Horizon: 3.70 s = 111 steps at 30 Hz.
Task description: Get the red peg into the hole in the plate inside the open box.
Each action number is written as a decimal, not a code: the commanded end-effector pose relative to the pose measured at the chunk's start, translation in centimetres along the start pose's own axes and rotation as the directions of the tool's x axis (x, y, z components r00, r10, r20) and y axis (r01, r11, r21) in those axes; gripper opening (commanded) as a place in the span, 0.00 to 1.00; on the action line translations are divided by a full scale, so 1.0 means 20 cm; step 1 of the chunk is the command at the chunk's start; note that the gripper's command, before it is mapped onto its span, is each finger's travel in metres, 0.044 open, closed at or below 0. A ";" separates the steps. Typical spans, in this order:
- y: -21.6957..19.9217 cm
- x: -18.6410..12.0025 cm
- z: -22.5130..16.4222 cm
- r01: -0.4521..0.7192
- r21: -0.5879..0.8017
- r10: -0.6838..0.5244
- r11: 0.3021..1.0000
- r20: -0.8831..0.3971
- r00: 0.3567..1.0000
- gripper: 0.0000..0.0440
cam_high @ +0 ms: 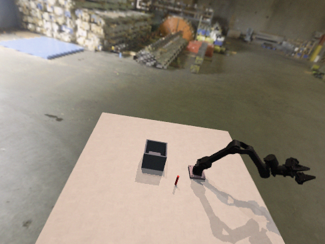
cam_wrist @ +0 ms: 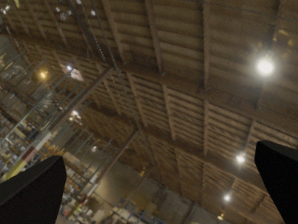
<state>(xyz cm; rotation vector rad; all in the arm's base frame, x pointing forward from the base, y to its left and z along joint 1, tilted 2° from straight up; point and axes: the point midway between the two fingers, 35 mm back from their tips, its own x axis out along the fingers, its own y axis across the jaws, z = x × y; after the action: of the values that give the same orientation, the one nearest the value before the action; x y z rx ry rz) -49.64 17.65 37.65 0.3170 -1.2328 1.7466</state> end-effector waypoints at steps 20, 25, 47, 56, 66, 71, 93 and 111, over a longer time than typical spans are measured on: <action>-0.60 0.06 -1.34 0.021 0.227 0.115 0.974 -0.570 0.813 1.00; -0.81 -0.04 -1.60 0.125 0.254 0.089 0.959 -0.691 0.717 1.00; -1.64 -0.77 -2.23 0.659 0.099 -0.036 0.746 -0.982 0.188 1.00; -1.91 -1.12 -2.30 0.821 -0.062 -0.060 0.567 -0.998 -0.033 1.00; -2.15 -1.51 -2.26 0.911 -0.262 -0.048 0.317 -0.964 -0.261 1.00; -2.23 -1.70 -2.21 0.915 -0.361 -0.020 0.181 -0.931 -0.363 1.00; -2.28 -2.34 -1.80 0.625 -0.658 0.232 -0.420 -0.743 -0.628 1.00; -2.04 -2.57 -1.42 0.115 -0.707 0.500 -0.697 -0.596 -0.629 1.00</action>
<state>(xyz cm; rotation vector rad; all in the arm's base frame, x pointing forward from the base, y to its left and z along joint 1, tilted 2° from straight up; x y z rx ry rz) 18.88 16.46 15.10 0.7155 1.4160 -0.4386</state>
